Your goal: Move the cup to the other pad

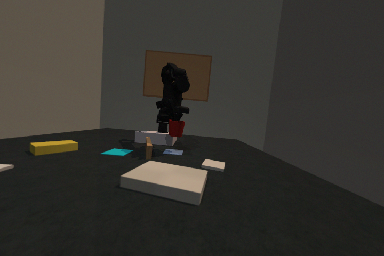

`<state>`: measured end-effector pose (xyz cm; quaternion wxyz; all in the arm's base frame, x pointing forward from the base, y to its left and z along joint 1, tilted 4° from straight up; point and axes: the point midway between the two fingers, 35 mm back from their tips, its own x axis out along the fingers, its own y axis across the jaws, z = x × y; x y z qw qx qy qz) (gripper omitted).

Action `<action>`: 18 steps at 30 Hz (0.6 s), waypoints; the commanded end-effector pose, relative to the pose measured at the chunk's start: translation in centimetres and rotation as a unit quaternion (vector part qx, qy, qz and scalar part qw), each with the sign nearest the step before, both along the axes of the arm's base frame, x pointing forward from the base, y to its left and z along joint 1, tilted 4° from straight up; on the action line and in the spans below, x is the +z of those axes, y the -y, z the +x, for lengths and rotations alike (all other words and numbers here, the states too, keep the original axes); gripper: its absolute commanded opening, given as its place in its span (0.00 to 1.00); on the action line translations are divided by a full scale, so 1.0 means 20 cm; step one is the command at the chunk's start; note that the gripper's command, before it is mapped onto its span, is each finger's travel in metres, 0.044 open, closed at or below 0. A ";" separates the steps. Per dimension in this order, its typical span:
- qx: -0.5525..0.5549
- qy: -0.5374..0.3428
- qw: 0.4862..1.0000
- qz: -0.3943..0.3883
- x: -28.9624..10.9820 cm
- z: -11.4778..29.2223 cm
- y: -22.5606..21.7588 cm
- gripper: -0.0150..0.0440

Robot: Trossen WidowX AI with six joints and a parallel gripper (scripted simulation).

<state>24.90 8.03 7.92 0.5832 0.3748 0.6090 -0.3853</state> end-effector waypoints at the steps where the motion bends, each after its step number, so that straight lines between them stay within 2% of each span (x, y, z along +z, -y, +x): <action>1: 0.000 0.000 1.000 0.000 0.00 0.00 0.00 0.25; 18: -0.001 0.000 1.000 -0.003 0.00 0.04 0.15 0.25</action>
